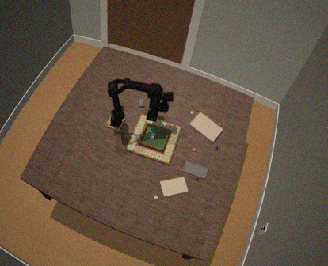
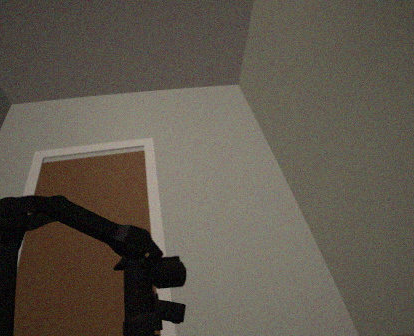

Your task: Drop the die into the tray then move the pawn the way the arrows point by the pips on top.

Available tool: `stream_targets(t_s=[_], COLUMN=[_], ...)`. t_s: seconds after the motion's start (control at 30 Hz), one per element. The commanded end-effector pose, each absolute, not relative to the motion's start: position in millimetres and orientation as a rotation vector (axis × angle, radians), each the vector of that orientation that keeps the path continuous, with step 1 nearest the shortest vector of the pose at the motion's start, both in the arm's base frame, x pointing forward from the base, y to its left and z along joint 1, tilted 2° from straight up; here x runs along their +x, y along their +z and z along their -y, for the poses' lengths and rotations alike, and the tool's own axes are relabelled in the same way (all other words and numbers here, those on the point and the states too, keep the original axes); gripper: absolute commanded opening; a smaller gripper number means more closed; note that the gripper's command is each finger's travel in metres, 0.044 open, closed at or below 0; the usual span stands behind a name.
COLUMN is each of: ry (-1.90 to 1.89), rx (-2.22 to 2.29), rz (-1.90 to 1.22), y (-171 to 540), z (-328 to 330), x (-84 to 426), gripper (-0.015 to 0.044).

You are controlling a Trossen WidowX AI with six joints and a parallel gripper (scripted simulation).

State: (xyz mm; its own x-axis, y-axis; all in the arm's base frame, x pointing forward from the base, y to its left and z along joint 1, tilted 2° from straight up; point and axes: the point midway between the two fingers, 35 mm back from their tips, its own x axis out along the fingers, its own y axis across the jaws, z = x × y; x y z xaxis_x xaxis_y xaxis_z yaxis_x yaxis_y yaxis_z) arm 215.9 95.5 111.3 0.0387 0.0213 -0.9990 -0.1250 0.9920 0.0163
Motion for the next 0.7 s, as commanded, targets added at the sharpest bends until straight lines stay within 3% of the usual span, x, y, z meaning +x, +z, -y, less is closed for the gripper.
stream_targets(t_s=[0.0, 0.67], ry=[0.108, 0.108], rx=[-0.078, -0.078], rz=[-1.52, -1.52], y=[104.4, 67.4], z=[-93.2, -93.9], x=[205.0, 206.2], gripper=[0.0, 0.0])
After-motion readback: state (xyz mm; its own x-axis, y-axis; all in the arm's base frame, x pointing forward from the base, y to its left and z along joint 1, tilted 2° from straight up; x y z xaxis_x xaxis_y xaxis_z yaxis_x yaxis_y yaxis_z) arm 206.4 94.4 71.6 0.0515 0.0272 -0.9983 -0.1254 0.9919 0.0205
